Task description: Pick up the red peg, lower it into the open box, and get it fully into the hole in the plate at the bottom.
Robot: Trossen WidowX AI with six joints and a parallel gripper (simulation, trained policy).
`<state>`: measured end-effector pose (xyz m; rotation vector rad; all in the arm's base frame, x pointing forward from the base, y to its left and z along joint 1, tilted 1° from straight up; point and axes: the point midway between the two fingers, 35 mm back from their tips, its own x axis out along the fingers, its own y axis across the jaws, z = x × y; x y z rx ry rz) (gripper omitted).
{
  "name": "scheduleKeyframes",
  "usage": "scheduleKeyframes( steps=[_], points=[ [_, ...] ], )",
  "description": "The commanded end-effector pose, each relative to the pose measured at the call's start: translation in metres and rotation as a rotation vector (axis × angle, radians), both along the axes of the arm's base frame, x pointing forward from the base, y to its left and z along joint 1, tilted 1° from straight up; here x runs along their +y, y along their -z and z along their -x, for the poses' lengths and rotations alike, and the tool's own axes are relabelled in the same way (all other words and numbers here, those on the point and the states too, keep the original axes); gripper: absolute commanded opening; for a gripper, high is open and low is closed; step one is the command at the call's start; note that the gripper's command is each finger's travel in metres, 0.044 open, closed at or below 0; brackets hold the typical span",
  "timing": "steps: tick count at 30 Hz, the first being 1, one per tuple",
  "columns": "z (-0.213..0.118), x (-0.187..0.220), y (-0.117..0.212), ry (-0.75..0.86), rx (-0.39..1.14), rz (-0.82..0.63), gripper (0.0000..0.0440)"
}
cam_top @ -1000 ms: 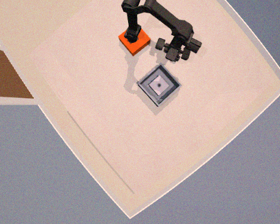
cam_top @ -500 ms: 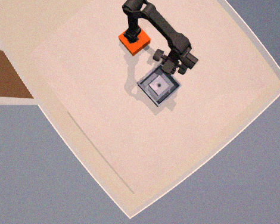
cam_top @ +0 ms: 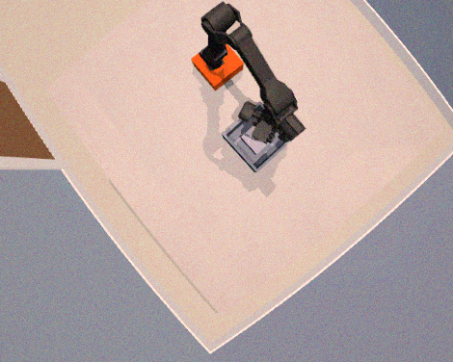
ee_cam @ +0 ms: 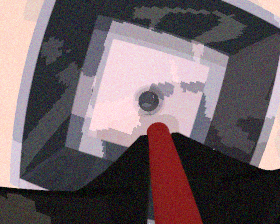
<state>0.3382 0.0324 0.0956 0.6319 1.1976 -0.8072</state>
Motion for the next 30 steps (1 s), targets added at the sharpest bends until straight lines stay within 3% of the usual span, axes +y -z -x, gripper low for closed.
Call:
scheduleKeyframes(
  steps=[1,11,17,22,30],
  points=[
    [-0.008,-0.007,0.006,-0.025,0.007,-0.012,0.0],
    [-0.013,-0.019,0.034,-0.113,0.059,-0.053,0.0011],
    [-0.014,-0.021,0.049,-0.143,0.096,-0.082,0.0136],
    [-0.027,-0.028,0.043,-0.174,0.082,-0.086,0.0168],
    [-0.05,-0.028,0.03,-0.18,0.073,-0.139,0.0372]
  ],
)
